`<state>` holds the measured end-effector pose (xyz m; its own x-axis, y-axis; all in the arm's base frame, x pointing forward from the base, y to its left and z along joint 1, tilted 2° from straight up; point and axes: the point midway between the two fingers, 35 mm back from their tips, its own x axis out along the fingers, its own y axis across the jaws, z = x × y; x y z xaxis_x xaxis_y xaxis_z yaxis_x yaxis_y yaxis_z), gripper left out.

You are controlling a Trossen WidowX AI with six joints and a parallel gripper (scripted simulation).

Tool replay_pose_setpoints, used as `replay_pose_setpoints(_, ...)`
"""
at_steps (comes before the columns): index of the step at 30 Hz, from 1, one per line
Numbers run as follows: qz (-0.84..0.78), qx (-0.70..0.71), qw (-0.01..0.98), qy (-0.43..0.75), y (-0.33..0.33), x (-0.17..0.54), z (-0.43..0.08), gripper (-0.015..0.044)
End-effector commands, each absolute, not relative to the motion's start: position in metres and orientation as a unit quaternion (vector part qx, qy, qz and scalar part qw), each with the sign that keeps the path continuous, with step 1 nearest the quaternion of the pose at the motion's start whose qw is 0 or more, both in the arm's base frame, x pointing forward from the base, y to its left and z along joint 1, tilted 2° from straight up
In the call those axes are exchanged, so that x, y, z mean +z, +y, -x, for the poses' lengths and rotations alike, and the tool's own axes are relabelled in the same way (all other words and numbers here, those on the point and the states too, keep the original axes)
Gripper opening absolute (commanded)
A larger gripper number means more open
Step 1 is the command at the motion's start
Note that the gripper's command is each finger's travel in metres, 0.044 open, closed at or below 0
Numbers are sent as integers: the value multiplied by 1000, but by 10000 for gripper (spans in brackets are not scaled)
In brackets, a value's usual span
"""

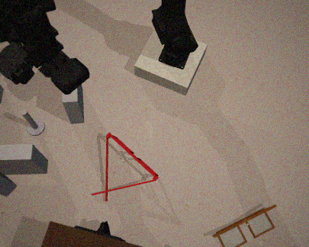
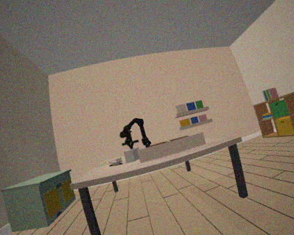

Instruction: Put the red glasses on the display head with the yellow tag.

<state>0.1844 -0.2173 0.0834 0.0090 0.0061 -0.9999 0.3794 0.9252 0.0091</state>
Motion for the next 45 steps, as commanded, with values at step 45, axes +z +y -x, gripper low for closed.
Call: replay_pose_setpoints(45,-142,-133,696,691,-209,111,-189,0)
